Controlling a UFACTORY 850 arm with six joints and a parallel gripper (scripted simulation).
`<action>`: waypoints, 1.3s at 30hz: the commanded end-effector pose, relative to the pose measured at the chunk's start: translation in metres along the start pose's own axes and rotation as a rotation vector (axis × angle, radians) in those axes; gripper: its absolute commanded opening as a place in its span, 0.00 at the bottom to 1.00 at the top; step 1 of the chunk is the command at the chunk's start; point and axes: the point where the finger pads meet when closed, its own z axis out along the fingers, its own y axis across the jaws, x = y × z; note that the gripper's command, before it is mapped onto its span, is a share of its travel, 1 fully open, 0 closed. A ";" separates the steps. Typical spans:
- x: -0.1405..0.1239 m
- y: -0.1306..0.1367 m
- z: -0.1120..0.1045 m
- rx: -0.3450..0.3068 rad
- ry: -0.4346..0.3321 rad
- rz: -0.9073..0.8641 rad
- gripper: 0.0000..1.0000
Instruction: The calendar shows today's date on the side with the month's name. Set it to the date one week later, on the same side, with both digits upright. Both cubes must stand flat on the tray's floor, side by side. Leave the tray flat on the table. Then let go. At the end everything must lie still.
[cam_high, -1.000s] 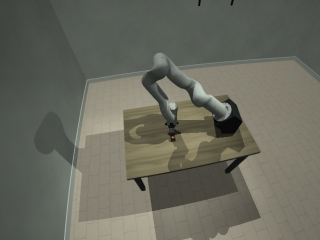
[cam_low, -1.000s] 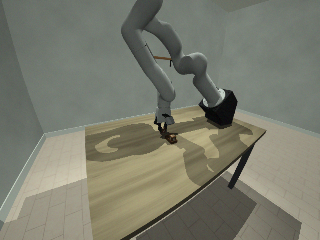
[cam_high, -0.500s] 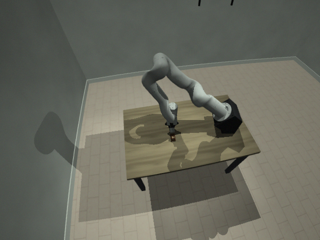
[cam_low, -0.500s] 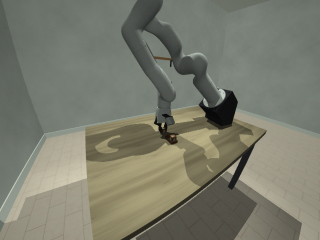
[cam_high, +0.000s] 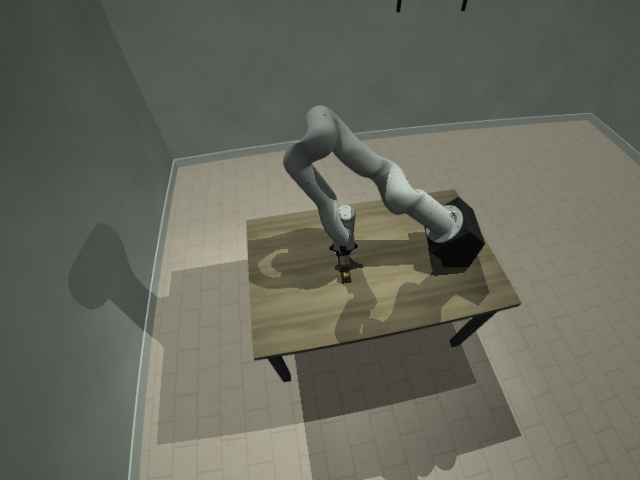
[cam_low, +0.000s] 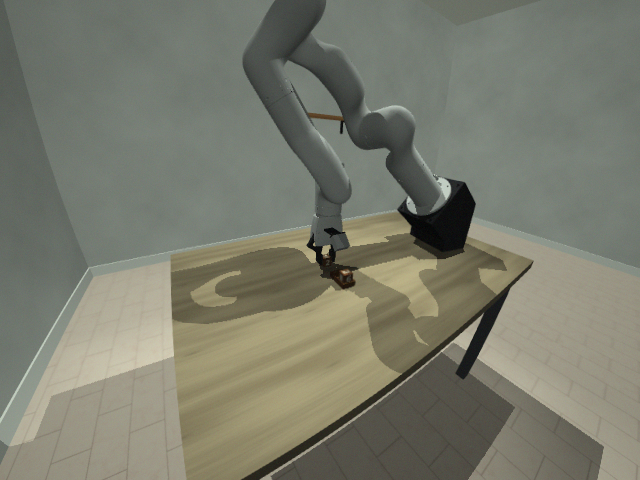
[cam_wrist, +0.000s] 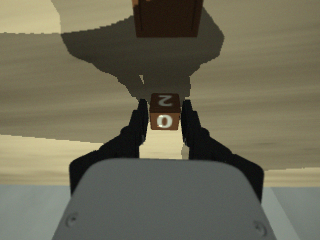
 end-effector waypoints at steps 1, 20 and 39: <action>0.000 0.000 0.000 0.000 0.000 0.000 0.45; 0.000 0.000 -0.015 0.000 0.000 0.000 0.49; 0.000 0.000 -0.087 0.000 0.000 0.000 0.49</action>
